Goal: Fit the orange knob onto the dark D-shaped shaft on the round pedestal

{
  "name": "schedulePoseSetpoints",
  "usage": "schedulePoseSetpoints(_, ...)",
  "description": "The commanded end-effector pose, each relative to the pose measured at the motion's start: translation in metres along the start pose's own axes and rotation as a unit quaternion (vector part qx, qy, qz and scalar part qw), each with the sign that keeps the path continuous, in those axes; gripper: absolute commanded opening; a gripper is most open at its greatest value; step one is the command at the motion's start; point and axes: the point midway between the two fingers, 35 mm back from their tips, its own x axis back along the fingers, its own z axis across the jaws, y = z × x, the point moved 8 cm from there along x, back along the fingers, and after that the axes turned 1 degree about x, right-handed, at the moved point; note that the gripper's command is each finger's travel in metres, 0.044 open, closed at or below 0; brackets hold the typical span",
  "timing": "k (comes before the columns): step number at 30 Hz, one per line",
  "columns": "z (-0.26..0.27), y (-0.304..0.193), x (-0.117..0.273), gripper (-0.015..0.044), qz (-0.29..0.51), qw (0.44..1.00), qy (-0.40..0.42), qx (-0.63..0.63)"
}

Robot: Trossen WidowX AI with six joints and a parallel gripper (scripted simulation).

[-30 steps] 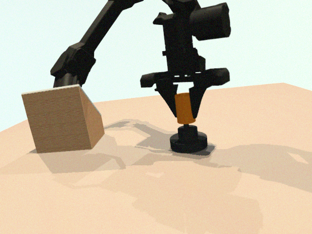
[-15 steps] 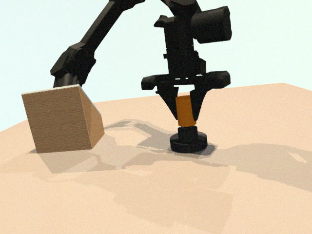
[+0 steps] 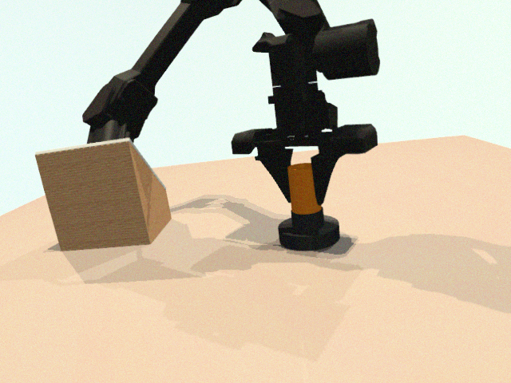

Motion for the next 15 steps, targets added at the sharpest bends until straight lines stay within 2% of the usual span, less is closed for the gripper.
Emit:
schedulePoseSetpoints(1,-0.0001,-0.0001,0.0005,0.0026,0.000,1.000,0.000,0.000)
schedulePoseSetpoints(15,-0.0001,-0.0001,0.0005,0.0394,0.000,1.000,0.000,0.000)
